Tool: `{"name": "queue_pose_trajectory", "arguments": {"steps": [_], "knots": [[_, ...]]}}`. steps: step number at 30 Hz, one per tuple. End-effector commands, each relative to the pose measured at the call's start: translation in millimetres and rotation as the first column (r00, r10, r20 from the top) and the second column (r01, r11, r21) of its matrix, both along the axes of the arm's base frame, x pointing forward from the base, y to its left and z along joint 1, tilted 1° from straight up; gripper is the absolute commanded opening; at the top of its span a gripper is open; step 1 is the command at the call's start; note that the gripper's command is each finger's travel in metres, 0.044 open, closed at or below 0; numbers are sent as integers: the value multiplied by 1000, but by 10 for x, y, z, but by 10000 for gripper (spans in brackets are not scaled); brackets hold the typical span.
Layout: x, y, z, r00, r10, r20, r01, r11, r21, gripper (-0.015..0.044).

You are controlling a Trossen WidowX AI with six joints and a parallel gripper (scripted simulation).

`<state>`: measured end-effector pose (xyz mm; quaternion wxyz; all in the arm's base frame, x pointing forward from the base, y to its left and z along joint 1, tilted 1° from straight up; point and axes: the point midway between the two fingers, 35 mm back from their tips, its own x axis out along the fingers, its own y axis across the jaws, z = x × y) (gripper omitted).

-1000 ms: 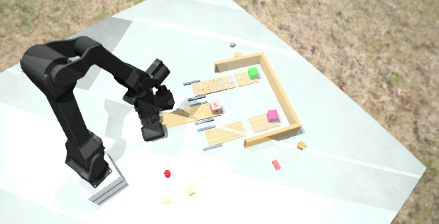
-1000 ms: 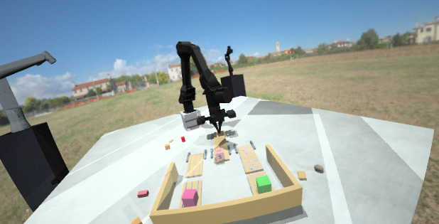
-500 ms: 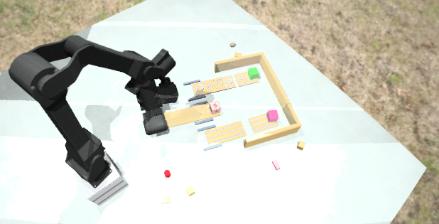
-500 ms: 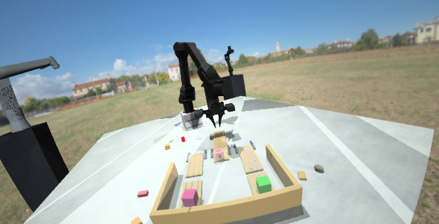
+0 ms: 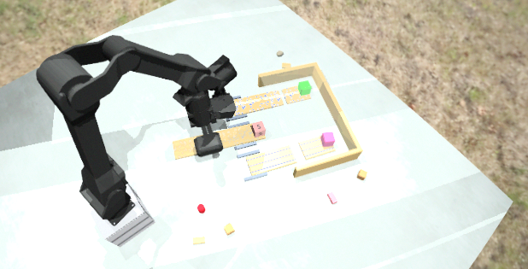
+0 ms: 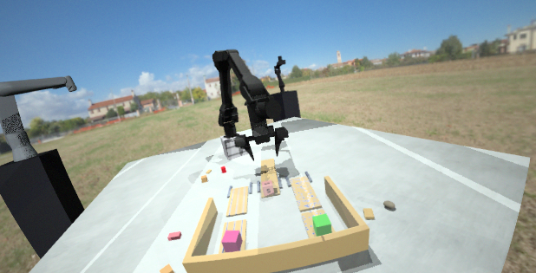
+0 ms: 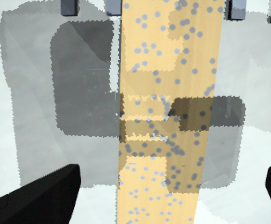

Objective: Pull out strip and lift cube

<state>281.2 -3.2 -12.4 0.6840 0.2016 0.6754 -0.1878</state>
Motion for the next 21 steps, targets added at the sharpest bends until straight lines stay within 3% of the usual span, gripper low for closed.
{"name": "queue_pose_trajectory", "arguments": {"steps": [1, 21], "knots": [[124, -96, 18, 1000, 3, -1, -3, 1000, 0, 440], [677, -500, 116, 1000, 3, 4, -3, 1000, -4, 440]]}}
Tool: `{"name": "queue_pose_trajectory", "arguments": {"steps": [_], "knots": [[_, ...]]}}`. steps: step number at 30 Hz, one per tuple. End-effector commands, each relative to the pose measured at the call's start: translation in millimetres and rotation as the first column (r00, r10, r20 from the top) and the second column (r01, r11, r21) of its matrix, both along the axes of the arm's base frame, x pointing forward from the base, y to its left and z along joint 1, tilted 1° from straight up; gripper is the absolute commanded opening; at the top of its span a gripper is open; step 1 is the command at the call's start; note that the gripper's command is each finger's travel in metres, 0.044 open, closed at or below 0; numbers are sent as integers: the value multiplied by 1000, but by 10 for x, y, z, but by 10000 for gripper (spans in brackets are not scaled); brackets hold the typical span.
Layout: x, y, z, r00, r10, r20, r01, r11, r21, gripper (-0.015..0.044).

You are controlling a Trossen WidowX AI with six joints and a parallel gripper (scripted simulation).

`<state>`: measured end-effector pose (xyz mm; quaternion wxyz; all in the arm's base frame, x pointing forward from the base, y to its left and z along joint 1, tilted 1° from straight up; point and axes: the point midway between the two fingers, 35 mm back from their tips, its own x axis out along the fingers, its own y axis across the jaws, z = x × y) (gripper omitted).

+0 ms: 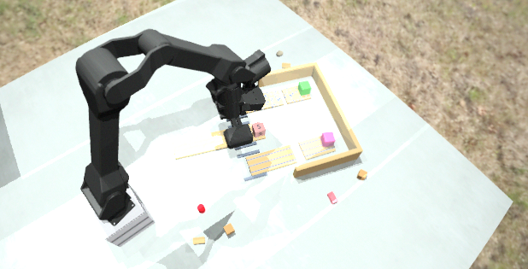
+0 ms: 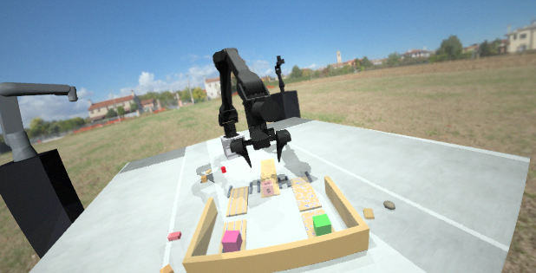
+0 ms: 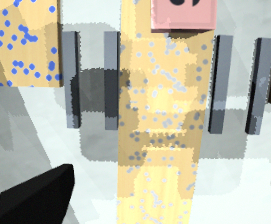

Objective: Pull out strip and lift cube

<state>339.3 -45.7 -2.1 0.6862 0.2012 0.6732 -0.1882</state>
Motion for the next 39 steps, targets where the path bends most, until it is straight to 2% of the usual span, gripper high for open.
{"name": "queue_pose_trajectory", "arguments": {"steps": [1, 20, 27, 39], "knots": [[125, -95, 18, 1000, 3, -1, -3, 1000, -2, 440], [632, -457, 98, 1000, 3, 4, -3, 1000, -5, 440], [639, -457, 12, 1000, 3, 4, -3, 1000, -5, 256], [650, -456, -185, 1000, 3, 4, -3, 1000, -5, 250]]}}
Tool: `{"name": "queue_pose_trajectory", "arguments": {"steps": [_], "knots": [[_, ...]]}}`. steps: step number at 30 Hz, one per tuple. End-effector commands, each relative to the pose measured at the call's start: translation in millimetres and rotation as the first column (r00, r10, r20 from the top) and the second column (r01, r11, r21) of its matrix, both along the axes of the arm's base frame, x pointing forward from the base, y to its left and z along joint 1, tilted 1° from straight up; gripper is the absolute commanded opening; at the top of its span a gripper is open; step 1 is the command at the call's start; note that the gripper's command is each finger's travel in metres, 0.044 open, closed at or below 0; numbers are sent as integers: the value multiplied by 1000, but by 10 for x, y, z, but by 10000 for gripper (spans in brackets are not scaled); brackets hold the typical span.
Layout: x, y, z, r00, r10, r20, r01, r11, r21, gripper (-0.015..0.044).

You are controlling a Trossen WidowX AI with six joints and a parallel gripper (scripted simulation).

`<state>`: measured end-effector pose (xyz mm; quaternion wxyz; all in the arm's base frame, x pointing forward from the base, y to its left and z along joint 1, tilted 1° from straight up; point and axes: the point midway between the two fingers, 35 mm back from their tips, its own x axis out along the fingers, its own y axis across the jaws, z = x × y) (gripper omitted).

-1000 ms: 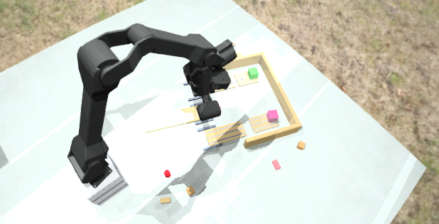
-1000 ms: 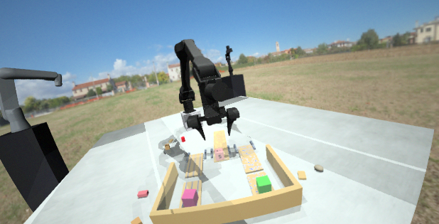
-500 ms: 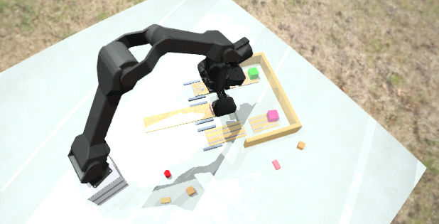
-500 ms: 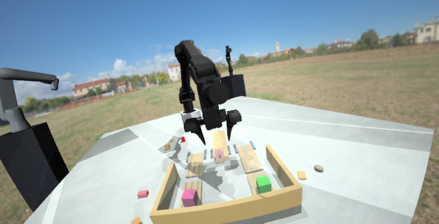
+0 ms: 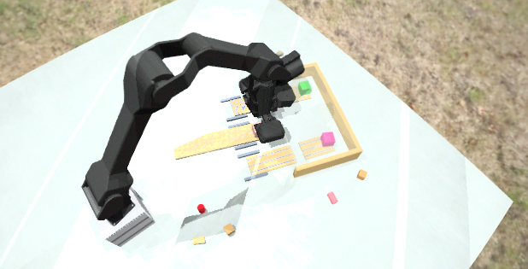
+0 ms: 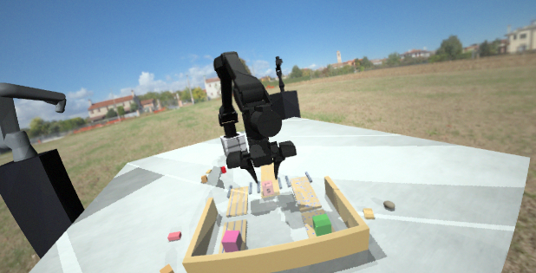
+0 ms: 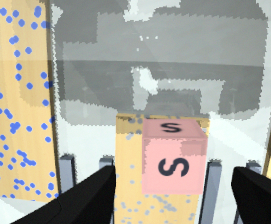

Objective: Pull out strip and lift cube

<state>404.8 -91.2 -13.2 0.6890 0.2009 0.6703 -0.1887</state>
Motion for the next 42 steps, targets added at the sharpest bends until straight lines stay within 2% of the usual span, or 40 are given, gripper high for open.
{"name": "queue_pose_trajectory", "arguments": {"steps": [1, 21, 25, 32, 36, 42], "knots": [[-5, -1, -90, 1000, 4, -4, -4, 1000, -2, 250], [-6, 5, -342, 1000, 4, -4, -4, 1000, -2, 250], [-5, 8, -319, 1000, 2, -4, -2, 1000, 1, 145], [-5, 8, -319, 1000, 2, -4, -2, 1000, 1, 98], [-27, 12, -303, 1000, 0, -4, 0, 1000, 1, 0], [-230, 56, -164, 1000, -6, -9, 6, 1000, 4, 0]]}}
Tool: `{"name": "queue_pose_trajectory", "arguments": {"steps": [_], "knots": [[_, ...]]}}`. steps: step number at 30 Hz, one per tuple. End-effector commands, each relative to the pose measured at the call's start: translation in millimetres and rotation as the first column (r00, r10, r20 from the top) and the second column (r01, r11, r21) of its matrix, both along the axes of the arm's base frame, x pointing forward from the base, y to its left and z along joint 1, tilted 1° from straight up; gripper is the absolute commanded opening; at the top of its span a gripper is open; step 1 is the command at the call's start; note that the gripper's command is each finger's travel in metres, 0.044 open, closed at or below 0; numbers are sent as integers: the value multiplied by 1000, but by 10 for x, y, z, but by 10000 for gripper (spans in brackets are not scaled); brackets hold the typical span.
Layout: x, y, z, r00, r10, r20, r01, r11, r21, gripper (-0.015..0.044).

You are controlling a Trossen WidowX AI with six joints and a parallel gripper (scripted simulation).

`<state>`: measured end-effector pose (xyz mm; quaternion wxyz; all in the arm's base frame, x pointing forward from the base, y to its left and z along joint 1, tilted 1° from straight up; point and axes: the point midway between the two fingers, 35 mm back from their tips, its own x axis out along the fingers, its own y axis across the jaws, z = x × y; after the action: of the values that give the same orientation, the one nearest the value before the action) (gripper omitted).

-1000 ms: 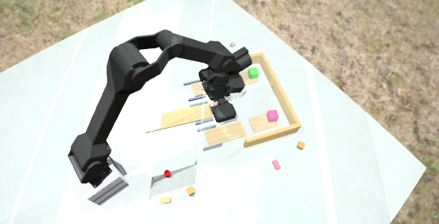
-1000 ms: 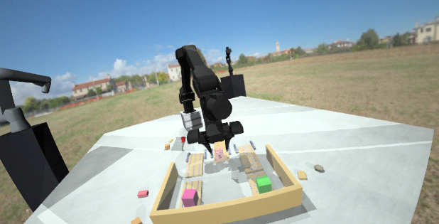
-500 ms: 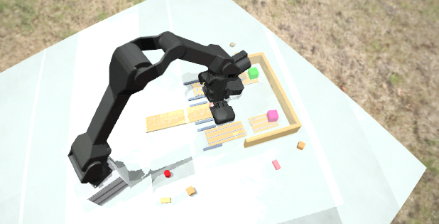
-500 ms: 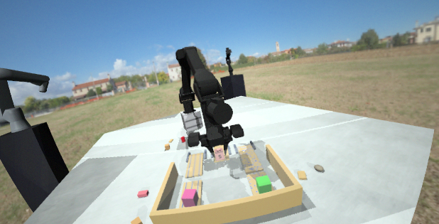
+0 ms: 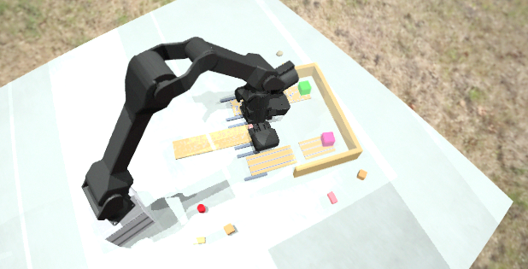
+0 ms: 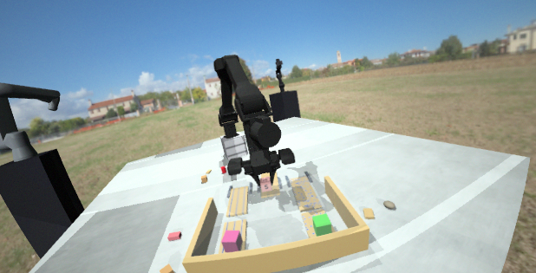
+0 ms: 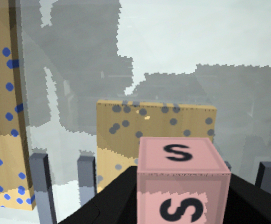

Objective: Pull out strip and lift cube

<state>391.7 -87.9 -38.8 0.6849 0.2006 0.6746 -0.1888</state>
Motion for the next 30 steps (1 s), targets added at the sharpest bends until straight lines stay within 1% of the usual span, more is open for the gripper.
{"name": "queue_pose_trajectory", "arguments": {"steps": [1, 11, 16, 30], "knots": [[-134, 31, 117, 1000, -6, 3, 6, 1000, 1, 0], [-468, 103, 334, 1000, 3, 2, -3, 1000, -3, 0], [-496, 109, 337, 1000, 3, 2, -3, 1000, -3, 0], [-936, 208, 319, 1000, 3, -2, -3, 1000, -2, 0]]}}
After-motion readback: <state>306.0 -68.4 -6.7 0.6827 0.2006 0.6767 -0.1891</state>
